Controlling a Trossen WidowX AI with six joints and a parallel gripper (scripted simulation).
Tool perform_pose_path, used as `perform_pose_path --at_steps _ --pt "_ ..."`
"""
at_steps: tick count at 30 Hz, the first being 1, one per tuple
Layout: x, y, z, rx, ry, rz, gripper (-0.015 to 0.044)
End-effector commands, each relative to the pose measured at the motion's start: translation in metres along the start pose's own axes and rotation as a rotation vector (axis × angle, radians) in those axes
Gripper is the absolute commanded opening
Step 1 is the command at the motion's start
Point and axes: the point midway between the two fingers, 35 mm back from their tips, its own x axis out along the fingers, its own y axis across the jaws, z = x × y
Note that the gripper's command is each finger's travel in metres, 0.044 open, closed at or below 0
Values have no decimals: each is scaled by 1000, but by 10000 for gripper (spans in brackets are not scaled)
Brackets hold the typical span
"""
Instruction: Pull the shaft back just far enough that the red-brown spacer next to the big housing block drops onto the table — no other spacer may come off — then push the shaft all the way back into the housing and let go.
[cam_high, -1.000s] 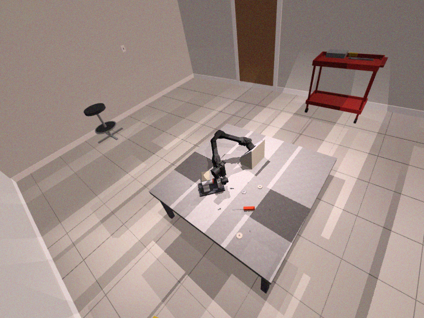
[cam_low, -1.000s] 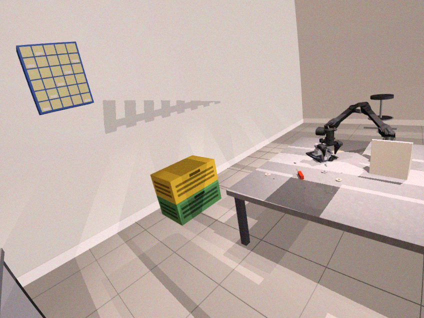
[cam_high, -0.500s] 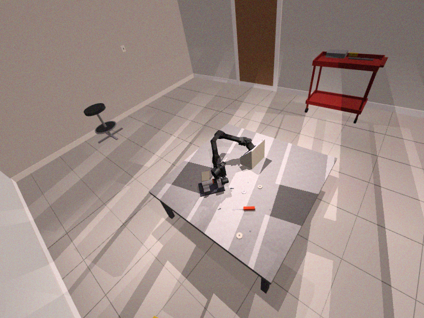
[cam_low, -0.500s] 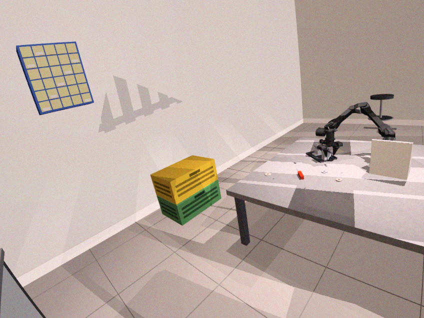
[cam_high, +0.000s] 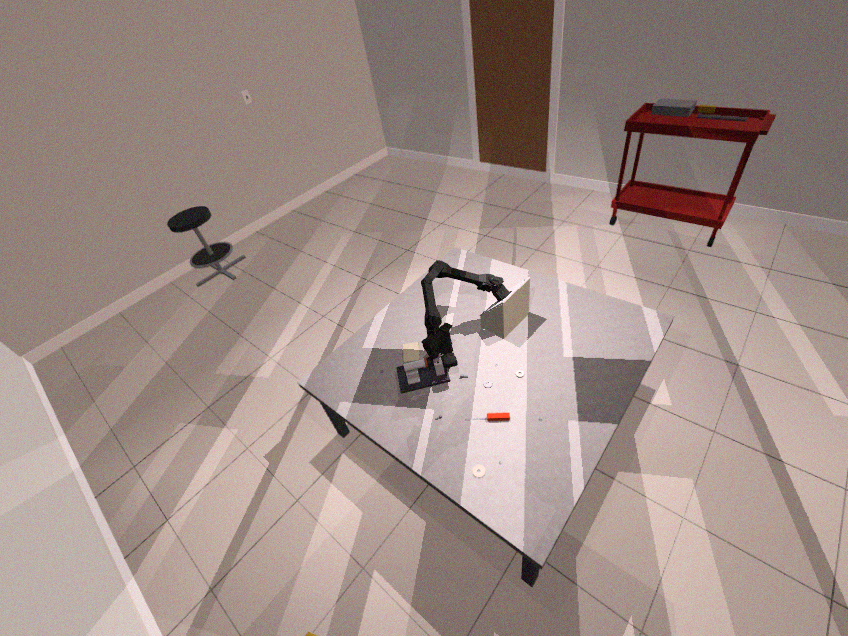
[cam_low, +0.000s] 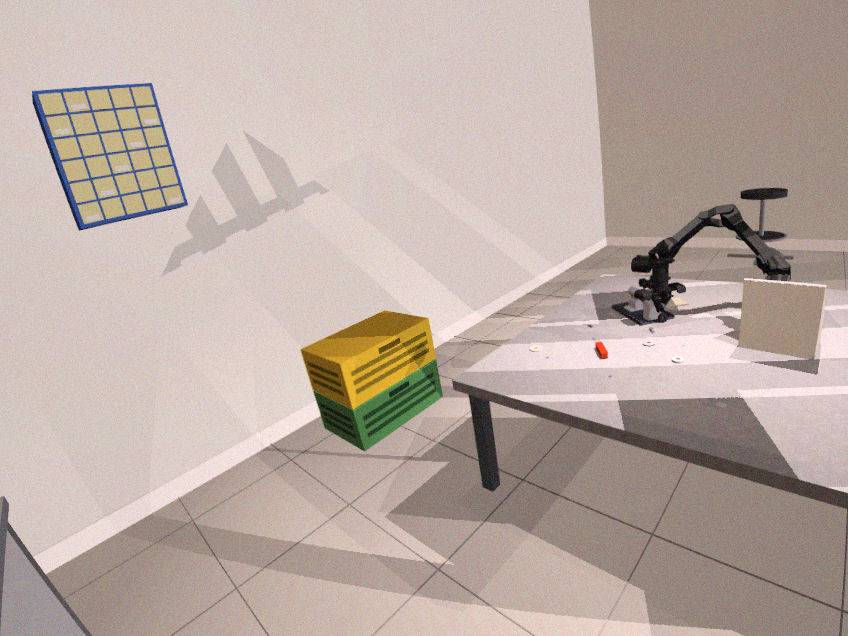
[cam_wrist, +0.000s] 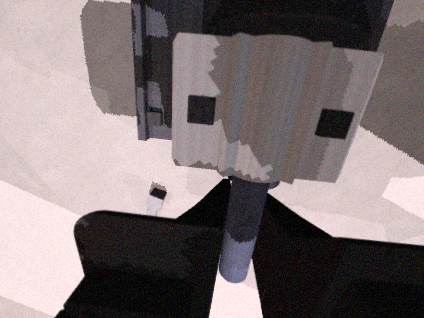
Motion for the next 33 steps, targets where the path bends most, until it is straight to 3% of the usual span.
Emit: perform_pose_path --at_steps 1,33 --pt "0 0 -1 -1 -2 -5 0" --pt "0 0 -16 -2 -1 -5 0"
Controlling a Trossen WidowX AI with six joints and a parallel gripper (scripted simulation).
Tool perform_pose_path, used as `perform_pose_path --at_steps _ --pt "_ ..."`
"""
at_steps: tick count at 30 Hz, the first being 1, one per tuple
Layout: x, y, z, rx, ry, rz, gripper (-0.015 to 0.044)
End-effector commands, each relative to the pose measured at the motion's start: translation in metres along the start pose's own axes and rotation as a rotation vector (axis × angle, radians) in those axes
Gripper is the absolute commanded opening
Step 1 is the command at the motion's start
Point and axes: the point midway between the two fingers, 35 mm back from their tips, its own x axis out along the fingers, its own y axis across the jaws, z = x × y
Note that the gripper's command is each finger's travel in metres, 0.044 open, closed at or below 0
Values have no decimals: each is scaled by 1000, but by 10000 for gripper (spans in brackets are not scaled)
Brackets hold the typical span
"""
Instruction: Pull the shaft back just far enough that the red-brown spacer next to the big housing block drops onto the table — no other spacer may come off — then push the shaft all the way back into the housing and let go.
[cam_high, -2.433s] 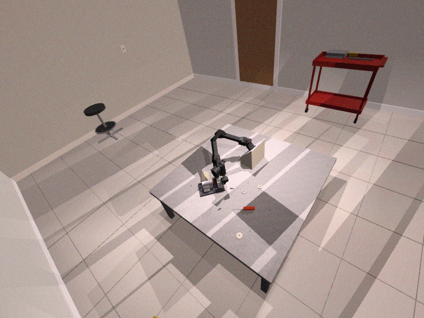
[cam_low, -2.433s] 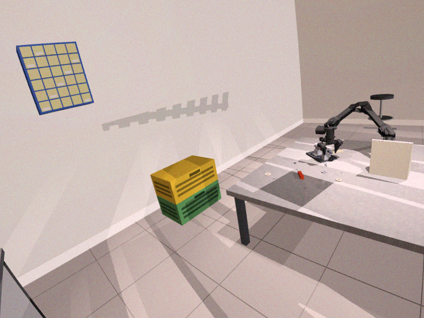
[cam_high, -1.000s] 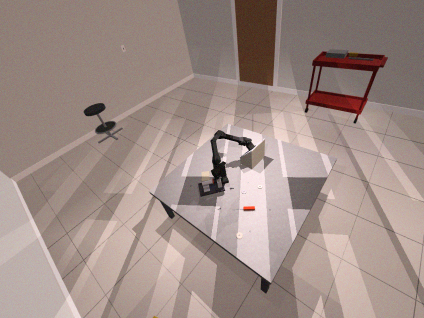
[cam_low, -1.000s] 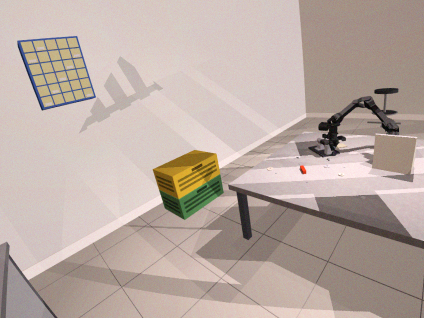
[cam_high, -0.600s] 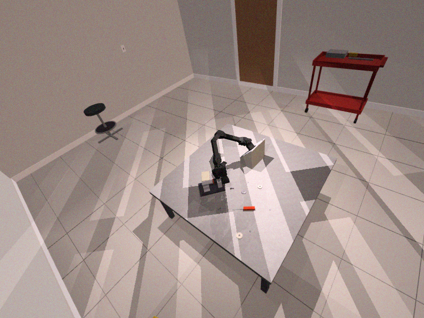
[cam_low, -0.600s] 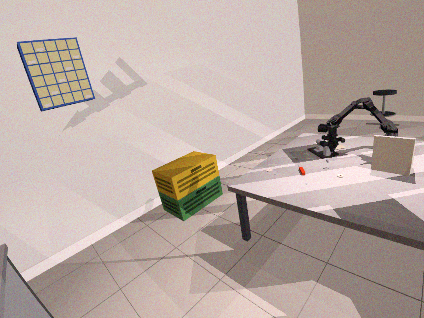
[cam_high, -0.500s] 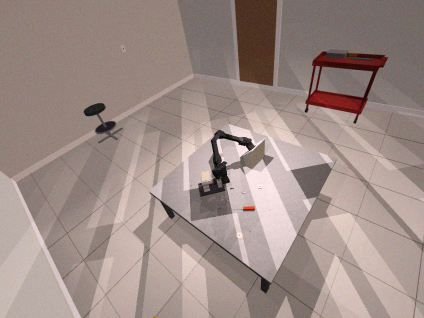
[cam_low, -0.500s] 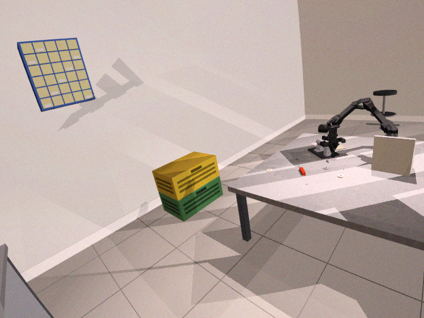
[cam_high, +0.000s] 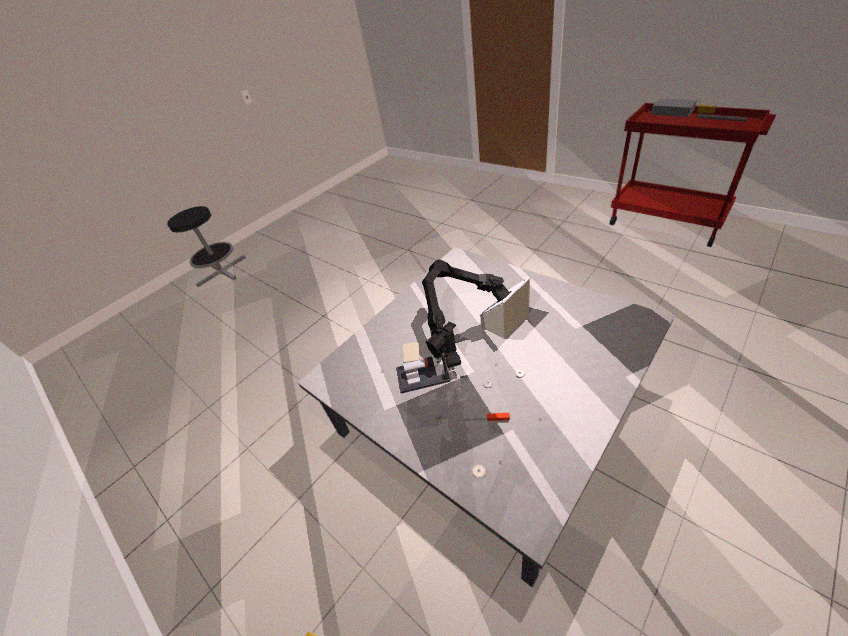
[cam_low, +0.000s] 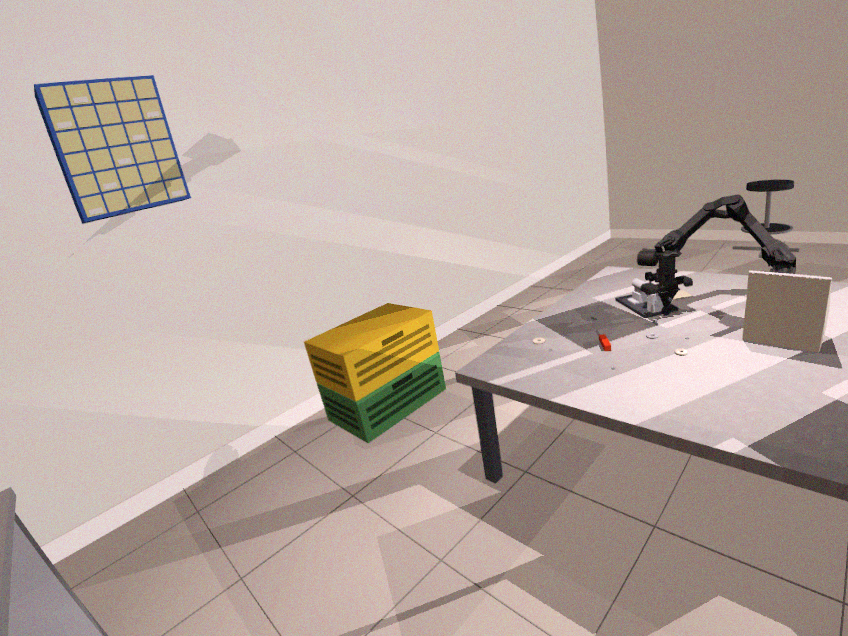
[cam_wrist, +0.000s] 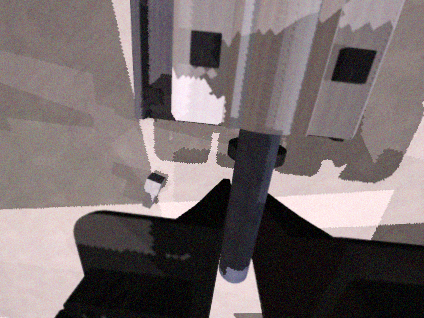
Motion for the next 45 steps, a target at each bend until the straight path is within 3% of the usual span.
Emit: perform_pose_path --at_steps 1,45 --pt "0 0 0 5 1 2 0" --pt "0 0 -4 5 1 2 0"
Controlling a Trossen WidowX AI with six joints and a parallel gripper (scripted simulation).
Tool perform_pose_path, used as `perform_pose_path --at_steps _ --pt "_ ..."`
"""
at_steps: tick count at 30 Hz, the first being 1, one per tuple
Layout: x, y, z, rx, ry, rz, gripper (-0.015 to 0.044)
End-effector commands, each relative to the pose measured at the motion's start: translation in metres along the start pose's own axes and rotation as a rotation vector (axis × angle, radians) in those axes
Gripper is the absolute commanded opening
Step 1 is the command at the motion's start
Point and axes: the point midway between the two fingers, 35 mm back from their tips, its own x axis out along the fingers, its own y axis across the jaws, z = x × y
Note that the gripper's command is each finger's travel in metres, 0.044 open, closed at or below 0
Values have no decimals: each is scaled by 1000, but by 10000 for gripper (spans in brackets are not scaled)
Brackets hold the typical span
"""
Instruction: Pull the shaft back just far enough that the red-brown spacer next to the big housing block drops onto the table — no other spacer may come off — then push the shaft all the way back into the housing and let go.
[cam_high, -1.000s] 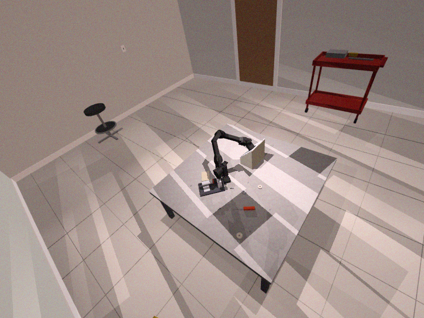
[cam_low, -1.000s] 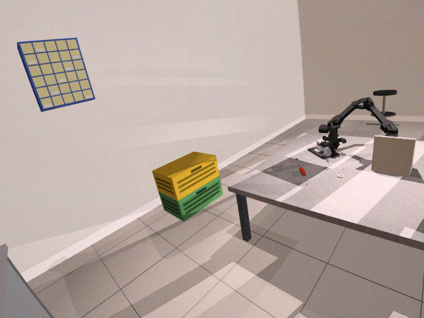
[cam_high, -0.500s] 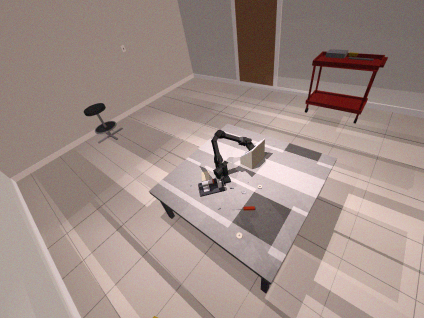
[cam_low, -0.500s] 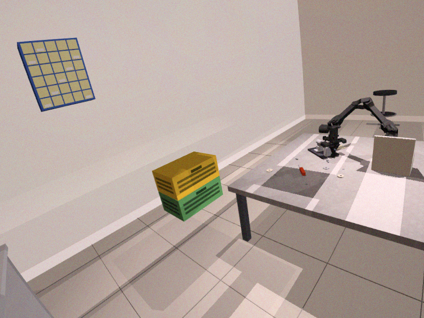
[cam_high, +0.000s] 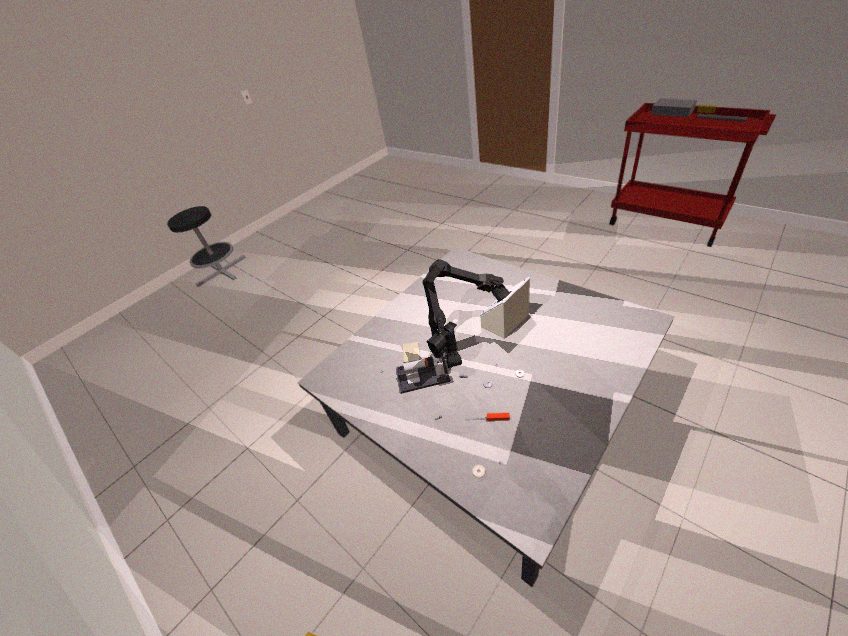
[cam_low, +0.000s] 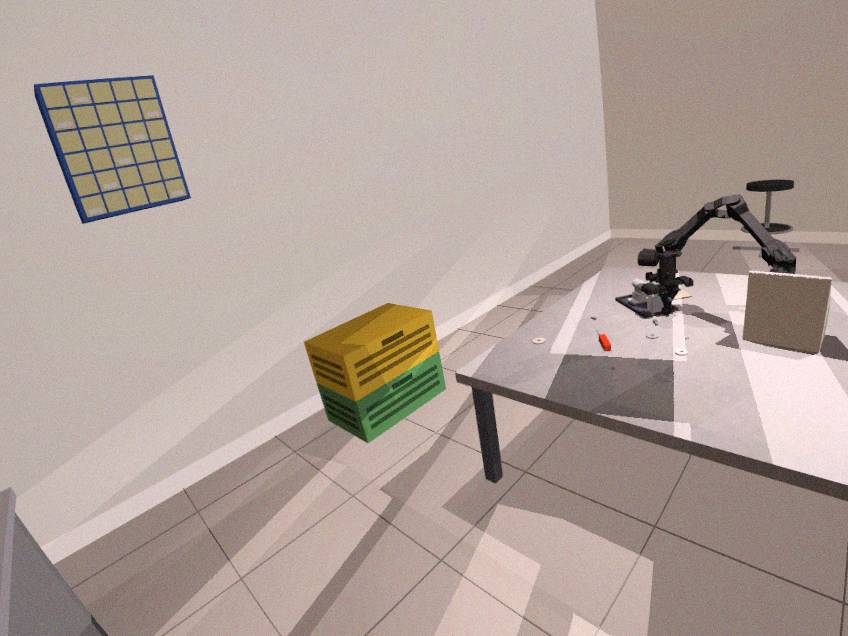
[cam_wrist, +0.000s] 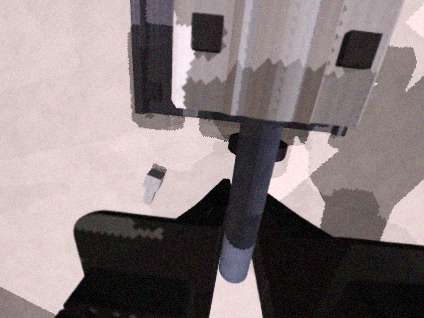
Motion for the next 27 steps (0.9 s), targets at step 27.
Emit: perform_pose_path --at_steps 27 --pt "0 0 -3 6 1 2 0"
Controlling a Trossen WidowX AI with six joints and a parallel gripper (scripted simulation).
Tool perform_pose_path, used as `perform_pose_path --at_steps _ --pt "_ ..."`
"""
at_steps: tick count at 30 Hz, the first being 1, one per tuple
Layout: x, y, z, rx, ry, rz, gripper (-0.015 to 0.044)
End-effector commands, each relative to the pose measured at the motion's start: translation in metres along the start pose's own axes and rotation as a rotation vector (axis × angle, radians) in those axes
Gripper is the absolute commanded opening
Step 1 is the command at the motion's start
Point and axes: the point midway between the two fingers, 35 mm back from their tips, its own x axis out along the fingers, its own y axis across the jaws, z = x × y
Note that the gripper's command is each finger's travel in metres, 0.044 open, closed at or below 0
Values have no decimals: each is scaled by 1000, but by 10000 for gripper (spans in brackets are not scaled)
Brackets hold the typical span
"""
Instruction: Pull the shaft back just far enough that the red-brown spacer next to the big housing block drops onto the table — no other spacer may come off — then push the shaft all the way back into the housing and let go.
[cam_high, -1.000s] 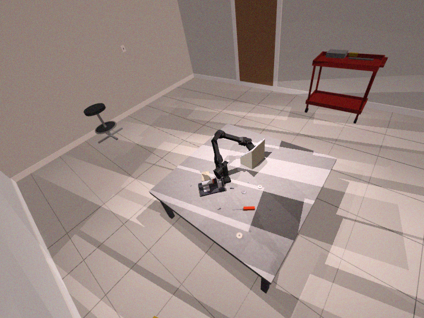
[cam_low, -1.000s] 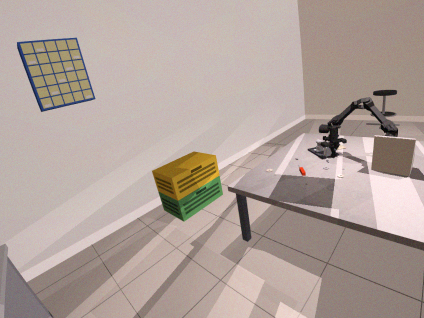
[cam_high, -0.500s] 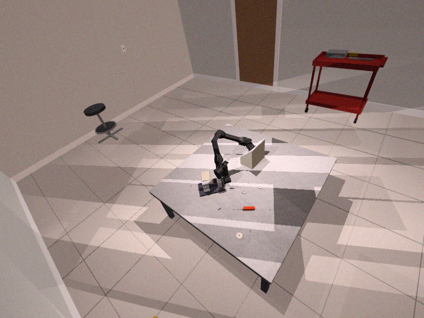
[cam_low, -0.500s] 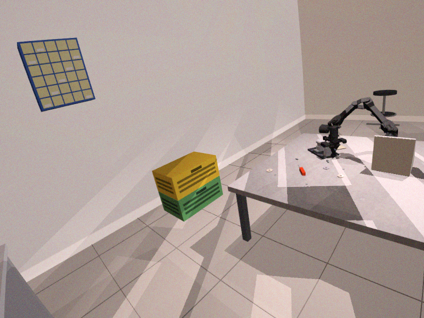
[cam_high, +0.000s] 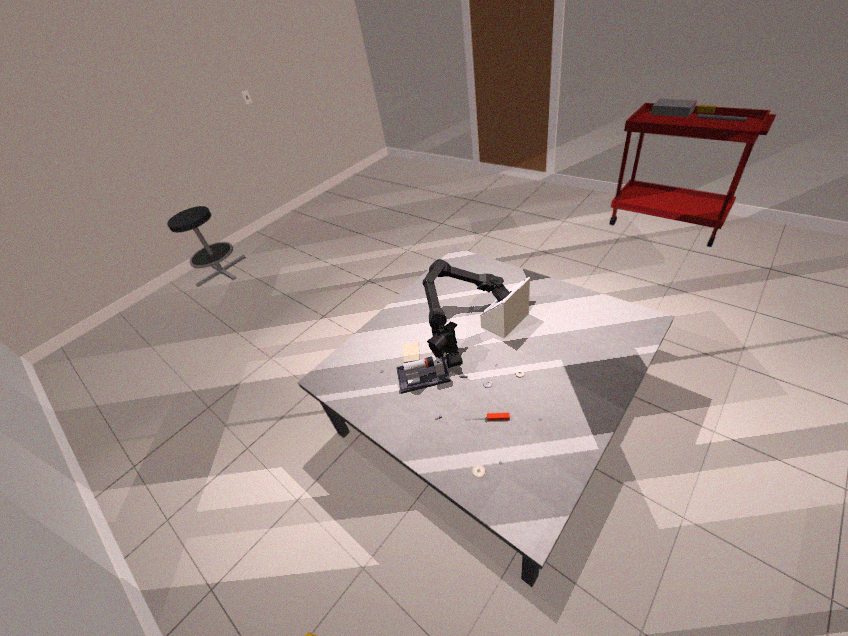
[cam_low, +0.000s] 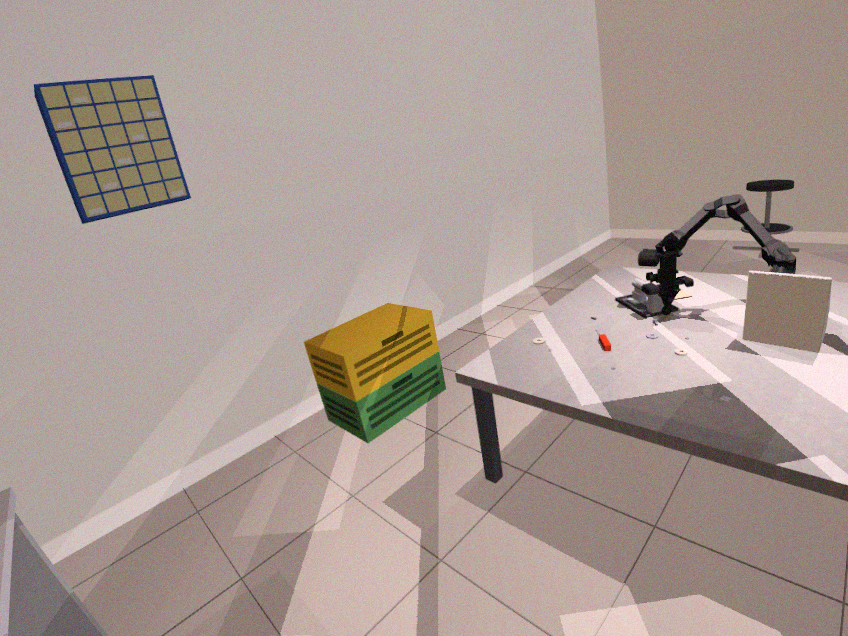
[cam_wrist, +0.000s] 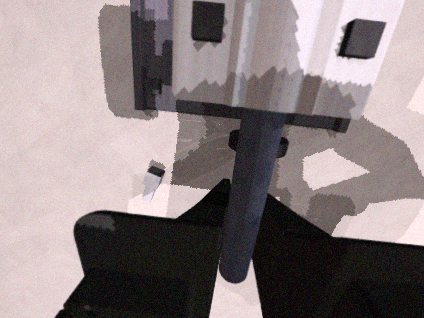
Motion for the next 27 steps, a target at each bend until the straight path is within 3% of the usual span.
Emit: perform_pose_path --at_steps 1,27 --pt "0 0 -1 6 1 2 0" --pt "0 0 -3 6 1 2 0"
